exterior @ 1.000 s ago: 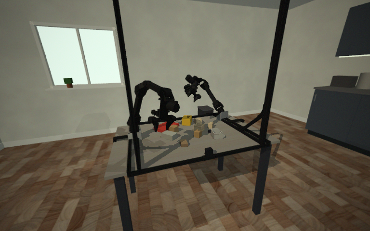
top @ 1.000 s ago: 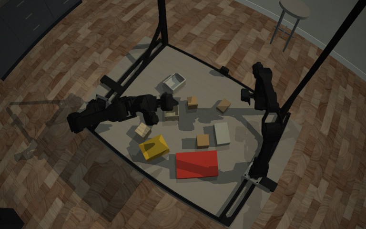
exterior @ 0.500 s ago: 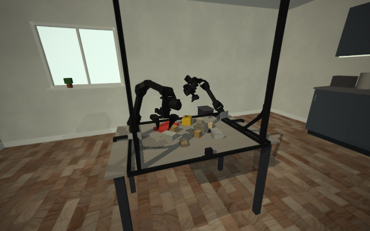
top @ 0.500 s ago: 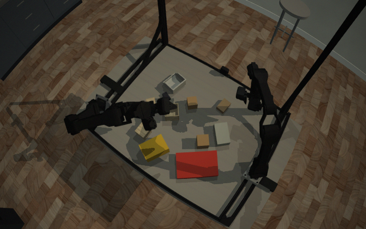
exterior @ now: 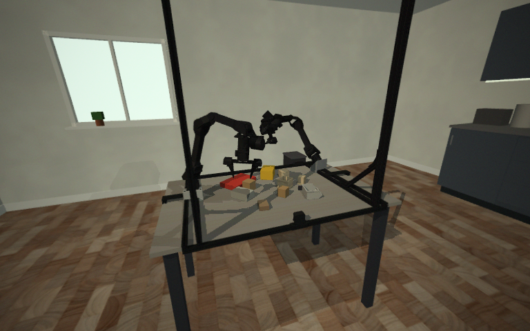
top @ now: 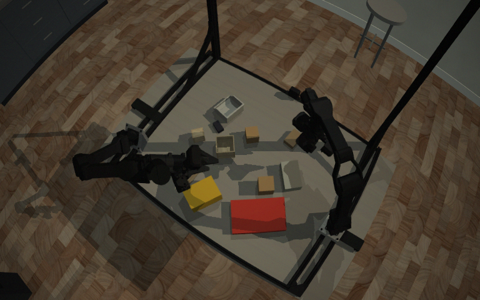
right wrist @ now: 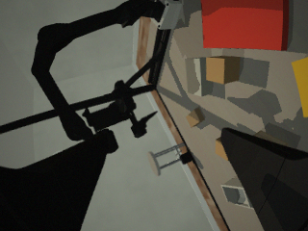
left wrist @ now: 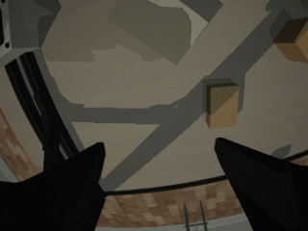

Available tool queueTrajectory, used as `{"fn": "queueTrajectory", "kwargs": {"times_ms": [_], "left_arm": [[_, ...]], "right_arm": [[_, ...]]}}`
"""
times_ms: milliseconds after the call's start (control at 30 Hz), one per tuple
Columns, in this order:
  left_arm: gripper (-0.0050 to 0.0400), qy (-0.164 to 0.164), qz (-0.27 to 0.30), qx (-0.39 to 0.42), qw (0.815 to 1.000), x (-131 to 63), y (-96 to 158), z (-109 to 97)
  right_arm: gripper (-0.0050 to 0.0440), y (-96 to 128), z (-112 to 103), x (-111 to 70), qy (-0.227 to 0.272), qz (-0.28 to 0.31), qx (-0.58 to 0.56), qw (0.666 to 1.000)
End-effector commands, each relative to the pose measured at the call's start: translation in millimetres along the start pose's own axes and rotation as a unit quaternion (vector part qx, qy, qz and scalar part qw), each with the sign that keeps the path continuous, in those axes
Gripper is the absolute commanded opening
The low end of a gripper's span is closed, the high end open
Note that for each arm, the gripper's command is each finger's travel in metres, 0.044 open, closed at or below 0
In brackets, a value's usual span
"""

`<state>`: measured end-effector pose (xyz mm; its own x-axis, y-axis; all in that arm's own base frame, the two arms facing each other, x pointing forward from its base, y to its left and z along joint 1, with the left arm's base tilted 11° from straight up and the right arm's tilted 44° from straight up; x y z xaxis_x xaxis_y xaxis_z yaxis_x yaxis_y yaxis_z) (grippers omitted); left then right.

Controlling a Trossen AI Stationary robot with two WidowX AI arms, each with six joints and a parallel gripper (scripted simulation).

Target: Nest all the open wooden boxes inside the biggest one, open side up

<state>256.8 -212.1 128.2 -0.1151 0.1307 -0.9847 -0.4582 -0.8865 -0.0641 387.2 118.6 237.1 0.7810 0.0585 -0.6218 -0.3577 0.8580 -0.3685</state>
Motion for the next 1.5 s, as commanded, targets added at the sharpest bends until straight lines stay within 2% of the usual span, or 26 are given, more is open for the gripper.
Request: {"fn": "queueTrajectory", "kwargs": {"times_ms": [0,300,367,400,633,867,933,967,1033,1200,1467], "left_arm": [[0.04,0.006,-0.005,0.073,0.997,-1.2,-27,4],[0.04,0.017,-0.016,0.228,0.973,-4.8,-73,13],[0.04,0.017,-0.016,0.228,0.973,-4.8,-73,13],[0.04,0.017,-0.018,0.269,0.963,-5.1,-78,15],[0.04,0.02,-0.034,0.38,0.924,-6.6,-117,29],[0.04,0.015,-0.048,0.487,0.872,-6.8,-147,45],[0.04,0.015,-0.048,0.487,0.872,-6.8,-147,45],[0.04,0.012,-0.051,0.523,0.851,-6.7,-151,48],[0.04,0.009,-0.056,0.549,0.834,-6.4,-164,56],[0.04,0.0,-0.063,0.621,0.782,-5.9,-179,67],[0.04,-0.001,-0.063,0.624,0.779,-5.8,-180,68]], "right_arm": [[0.04,-19,-4,-16.0,-0.037,-0.019,-0.038,0.998],[0.04,-49,-13,-47.1,-0.103,-0.072,-0.12,0.985],[0.04,-49,-13,-47.1,-0.103,-0.072,-0.12,0.985],[0.04,-52,-14,-50.7,-0.109,-0.079,-0.129,0.982],[0.04,-73,-26,-81.3,-0.154,-0.146,-0.21,0.954],[0.04,-87,-38,-107.5,-0.179,-0.212,-0.28,0.919],[0.04,-87,-38,-107.5,-0.179,-0.212,-0.28,0.919],[0.04,-88,-40,-111.3,-0.182,-0.222,-0.29,0.913],[0.04,-93,-46,-123.6,-0.188,-0.256,-0.322,0.892],[0.04,-96,-54,-137.7,-0.191,-0.296,-0.36,0.864],[0.04,-97,-54,-138.6,-0.191,-0.298,-0.362,0.862]]}}
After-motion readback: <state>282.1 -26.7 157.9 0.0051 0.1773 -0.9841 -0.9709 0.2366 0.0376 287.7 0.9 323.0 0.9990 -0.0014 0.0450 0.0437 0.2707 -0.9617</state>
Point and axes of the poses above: on each arm, the point midway between the two fingers, 35 mm back from their tips, its own x axis out along the fingers, its own z axis across the jaws, y = z × x, the point moved 3 cm from there along -x, back along the fingers, and after that the axes turned 15 degrees about x, right-handed, at the moved point
